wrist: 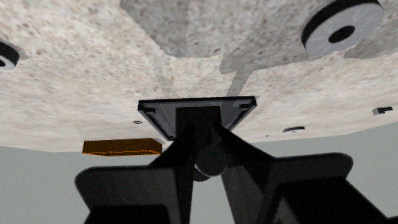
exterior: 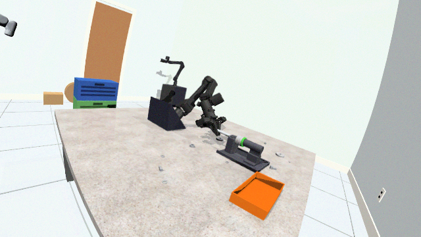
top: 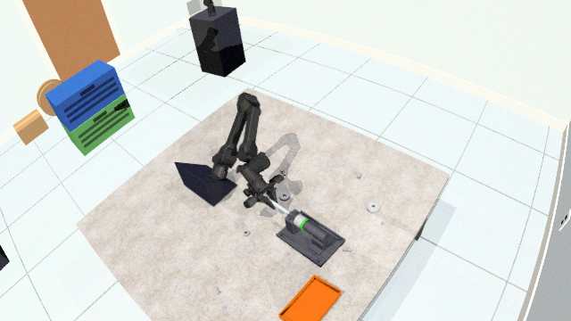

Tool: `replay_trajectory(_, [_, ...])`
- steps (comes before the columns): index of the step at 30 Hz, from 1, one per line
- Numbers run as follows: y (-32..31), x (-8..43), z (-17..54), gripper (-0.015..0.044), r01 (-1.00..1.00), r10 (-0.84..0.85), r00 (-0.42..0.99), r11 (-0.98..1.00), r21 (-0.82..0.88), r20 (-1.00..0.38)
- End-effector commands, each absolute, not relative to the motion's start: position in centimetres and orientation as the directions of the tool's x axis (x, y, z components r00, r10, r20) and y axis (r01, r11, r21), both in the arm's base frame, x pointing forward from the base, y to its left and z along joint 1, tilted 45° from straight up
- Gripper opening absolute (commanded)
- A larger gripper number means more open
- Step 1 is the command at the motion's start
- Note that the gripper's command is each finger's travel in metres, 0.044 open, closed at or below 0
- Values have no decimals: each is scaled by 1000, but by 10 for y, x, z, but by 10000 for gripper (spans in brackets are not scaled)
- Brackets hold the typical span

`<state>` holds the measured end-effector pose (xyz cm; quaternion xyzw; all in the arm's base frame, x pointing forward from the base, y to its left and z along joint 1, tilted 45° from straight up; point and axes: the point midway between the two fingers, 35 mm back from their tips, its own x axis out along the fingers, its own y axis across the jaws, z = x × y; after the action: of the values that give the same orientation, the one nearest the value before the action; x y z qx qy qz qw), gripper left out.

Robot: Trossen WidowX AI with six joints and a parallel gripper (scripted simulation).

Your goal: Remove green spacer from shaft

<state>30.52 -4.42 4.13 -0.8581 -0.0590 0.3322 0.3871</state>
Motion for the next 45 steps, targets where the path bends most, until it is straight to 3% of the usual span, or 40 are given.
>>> replay_trajectory(1, [-44, 304, 41, 0, -155, 359, 771, -695, -702, -526])
replay_trajectory(45, [-43, 299, 41, 0, -155, 359, 771, -695, -702, -526])
